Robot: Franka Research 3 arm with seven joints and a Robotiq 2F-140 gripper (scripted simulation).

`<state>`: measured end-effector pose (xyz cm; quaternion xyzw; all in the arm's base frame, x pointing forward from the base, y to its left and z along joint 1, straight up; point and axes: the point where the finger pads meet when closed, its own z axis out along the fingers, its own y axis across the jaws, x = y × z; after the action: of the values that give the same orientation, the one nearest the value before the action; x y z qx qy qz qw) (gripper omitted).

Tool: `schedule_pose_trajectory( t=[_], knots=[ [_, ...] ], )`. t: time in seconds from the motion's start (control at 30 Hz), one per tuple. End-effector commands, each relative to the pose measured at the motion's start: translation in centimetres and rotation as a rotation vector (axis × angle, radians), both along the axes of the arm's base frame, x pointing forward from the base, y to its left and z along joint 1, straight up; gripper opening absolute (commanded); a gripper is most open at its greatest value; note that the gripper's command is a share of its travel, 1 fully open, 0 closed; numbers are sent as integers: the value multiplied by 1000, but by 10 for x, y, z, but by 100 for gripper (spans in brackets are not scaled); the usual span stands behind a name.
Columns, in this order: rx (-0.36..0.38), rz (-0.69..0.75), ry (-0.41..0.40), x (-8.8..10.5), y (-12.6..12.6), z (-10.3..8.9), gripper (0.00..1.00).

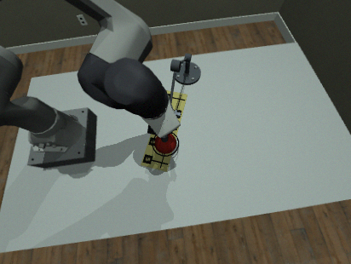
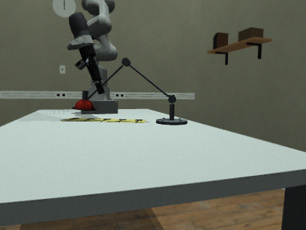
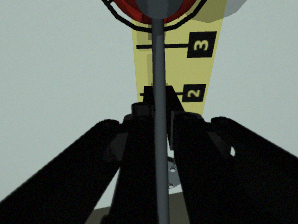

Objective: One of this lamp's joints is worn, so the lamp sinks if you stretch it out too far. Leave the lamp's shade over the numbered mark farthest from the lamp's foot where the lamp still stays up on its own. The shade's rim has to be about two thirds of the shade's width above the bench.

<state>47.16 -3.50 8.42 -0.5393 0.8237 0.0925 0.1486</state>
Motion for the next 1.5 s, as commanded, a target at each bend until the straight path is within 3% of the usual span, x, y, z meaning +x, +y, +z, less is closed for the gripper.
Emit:
schedule_pose_trajectory(
  t=[0.0, 1.47],
  knots=[
    [8, 11, 4, 0, 8, 1, 10],
    [8, 11, 4, 1, 14, 2, 10]
  ],
)
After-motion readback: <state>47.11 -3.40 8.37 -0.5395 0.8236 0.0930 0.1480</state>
